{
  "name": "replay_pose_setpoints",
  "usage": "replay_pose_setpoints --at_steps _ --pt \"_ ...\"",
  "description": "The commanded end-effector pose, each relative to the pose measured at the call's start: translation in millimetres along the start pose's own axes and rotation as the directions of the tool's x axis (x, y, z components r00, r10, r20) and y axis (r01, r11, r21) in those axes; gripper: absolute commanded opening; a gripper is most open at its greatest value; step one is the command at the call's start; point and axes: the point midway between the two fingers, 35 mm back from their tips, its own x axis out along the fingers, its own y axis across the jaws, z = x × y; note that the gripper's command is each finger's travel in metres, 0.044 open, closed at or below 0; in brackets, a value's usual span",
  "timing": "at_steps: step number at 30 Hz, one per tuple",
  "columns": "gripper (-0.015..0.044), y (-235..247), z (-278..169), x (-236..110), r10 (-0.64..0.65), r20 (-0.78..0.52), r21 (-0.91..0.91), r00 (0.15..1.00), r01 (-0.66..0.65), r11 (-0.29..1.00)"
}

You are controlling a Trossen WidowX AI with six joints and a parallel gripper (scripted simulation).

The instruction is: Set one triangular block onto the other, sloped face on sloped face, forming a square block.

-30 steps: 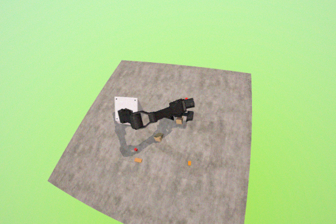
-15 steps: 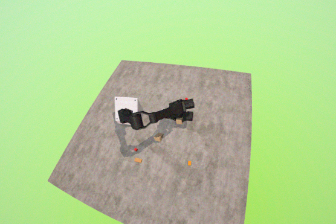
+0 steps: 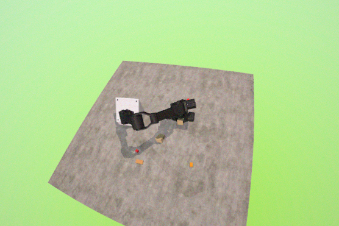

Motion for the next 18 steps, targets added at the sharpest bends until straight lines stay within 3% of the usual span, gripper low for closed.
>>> replay_pose_setpoints --at_steps 1,18 --pt "0.0000 -2.3 1.6 -20.3 -0.012 0.008 0.005 1.000 0.012 1.000" --pt "0.0000 -1.7 1.0 -20.5 -0.008 0.005 -0.025 1.000 0.008 1.000"
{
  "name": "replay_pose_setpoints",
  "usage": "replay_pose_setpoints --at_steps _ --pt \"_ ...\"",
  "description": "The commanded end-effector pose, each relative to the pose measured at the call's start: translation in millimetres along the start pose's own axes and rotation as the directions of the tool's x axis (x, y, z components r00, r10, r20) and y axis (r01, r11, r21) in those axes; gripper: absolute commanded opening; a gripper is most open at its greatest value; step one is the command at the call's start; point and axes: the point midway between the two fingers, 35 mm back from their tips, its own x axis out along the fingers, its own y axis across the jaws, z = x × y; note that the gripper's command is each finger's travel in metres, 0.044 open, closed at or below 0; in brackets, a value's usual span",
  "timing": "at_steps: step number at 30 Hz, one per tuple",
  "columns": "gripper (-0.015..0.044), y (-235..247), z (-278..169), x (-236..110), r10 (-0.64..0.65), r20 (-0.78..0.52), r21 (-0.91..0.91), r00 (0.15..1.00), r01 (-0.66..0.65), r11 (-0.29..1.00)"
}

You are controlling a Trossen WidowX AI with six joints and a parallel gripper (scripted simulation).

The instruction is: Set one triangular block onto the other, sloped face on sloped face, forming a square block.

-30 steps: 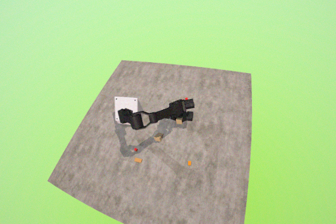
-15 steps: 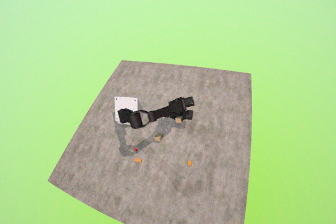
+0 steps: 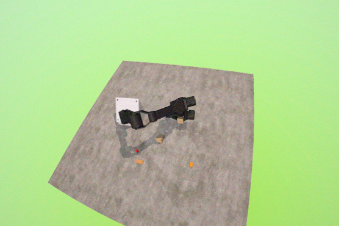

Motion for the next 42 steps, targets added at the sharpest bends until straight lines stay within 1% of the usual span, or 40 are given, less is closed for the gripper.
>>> replay_pose_setpoints --at_steps 1,25,42 --pt "0.0000 0.2 -0.1 0.3 0.002 0.000 -0.012 1.000 -0.002 1.000" --pt "0.0000 0.2 0.1 26.6 0.003 -0.001 -0.007 1.000 -0.003 1.000" --pt "0.0440 0.7 -0.1 25.0 0.008 0.002 -0.005 1.000 -0.008 1.000"
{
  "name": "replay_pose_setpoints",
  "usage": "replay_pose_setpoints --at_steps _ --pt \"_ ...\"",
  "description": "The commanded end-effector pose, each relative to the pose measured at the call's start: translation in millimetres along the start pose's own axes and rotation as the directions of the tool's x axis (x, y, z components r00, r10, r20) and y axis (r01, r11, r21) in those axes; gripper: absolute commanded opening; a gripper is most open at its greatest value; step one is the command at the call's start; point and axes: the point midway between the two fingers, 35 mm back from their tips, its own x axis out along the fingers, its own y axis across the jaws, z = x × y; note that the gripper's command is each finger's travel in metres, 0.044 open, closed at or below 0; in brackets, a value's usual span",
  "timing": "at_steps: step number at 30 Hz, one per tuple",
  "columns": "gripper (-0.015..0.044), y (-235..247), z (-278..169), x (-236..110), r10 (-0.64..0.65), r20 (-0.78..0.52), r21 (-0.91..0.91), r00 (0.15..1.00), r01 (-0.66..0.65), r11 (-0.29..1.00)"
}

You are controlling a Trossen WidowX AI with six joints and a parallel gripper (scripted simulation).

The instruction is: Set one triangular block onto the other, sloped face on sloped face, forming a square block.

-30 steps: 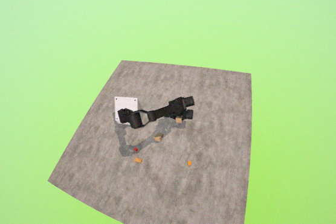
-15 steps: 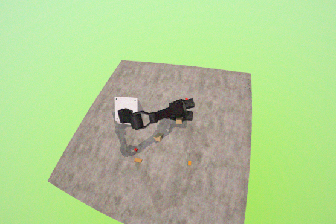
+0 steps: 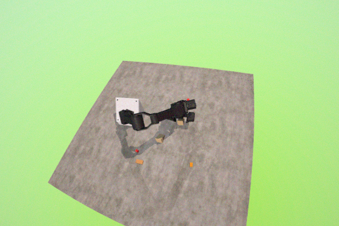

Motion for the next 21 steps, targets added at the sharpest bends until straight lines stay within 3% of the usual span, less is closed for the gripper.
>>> replay_pose_setpoints --at_steps 1,7,13,21 --pt "0.0440 -0.3 0.0 -0.4 -0.001 0.000 0.001 1.000 0.001 1.000" --pt "0.0440 -0.4 0.1 -2.8 -0.001 0.000 0.001 1.000 0.001 1.000" --pt "0.0440 0.5 0.5 -60.3 0.000 0.002 0.000 1.000 0.000 1.000" --pt "0.0440 -1.9 0.9 -56.1 -0.012 0.002 0.000 1.000 0.012 1.000"
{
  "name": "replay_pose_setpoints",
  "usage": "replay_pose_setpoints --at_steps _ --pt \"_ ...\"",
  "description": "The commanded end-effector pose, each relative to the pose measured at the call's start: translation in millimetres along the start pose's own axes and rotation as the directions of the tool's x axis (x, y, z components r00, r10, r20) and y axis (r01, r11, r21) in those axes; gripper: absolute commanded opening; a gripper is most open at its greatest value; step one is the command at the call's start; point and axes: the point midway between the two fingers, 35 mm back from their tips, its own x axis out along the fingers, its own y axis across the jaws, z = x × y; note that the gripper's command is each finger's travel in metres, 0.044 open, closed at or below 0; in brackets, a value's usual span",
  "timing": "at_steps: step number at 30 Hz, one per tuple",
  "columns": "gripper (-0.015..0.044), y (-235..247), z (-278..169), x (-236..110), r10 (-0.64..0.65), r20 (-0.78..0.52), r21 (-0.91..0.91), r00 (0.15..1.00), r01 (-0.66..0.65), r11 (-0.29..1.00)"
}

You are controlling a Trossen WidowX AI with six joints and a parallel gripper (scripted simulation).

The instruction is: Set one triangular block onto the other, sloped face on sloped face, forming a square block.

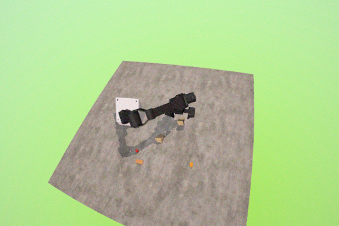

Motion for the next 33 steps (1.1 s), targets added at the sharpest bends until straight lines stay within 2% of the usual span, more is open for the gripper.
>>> replay_pose_setpoints --at_steps 1,4,7,10,14,16,33 --pt "0.0440 0.0 0.0 0.0 0.000 0.000 0.000 1.000 0.000 1.000" --pt "0.0440 1.1 -5.2 3.3 0.030 0.049 -0.003 0.998 -0.030 1.000" --pt "0.0440 3.8 -27.4 10.2 0.113 0.272 -0.023 0.956 -0.111 0.994" --pt "0.0440 4.4 -53.0 10.1 0.120 0.503 -0.035 0.856 -0.118 0.992" --pt "0.0440 3.2 -92.6 0.9 0.022 0.730 -0.009 0.683 -0.022 1.000" --pt "0.0440 3.1 -100.1 -1.4 -0.004 0.758 0.002 0.652 0.003 1.000" --pt "0.0440 1.9 -93.5 4.6 -0.004 0.758 0.002 0.652 0.003 1.000"
